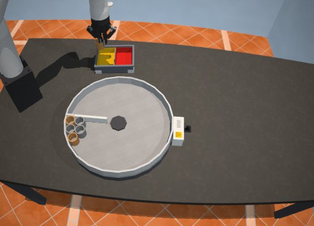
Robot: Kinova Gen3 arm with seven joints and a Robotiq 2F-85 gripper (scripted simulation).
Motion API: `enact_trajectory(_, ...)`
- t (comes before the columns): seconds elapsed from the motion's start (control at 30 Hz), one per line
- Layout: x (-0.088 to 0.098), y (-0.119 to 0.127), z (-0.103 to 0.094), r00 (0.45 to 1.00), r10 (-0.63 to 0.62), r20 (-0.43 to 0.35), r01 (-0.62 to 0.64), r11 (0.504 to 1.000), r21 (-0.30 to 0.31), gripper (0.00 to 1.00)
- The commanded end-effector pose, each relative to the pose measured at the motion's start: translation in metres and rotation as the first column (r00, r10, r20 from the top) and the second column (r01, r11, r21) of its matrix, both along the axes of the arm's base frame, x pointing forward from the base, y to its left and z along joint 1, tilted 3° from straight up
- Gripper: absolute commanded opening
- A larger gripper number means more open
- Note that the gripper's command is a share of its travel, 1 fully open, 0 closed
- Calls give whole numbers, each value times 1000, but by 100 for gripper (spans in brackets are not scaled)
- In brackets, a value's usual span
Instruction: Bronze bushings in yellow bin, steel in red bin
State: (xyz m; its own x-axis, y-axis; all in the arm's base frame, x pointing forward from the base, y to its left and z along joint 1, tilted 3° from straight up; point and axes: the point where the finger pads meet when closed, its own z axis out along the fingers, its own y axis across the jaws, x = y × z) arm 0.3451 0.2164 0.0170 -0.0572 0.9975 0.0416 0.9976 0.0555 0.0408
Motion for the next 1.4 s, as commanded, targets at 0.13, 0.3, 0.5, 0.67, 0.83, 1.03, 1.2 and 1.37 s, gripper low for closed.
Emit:
enact_trajectory(0.13, 0, 1, 0, 1000, 3, 1, -3, 1000, 1, 0)
enact_trajectory(0.3, 0, 1, 0, 1000, 4, 1, -4, 1000, 2, 0)
enact_trajectory(0.5, 0, 2, -17, 1000, 5, 1, -5, 1000, 2, 0)
enact_trajectory(0.67, 1, 3, -28, 1000, 5, 1, -5, 1000, 2, 0)
enact_trajectory(0.83, 2, 4, -57, 1000, 4, 1, -4, 1000, 2, 0)
enact_trajectory(1.03, 2, 4, -62, 1000, 4, 1, -4, 1000, 2, 0)
enact_trajectory(1.2, 3, 5, -85, 1000, 4, 1, -4, 1000, 2, 0)
enact_trajectory(1.37, 3, 5, -85, 1000, 4, 1, -4, 1000, 2, 0)
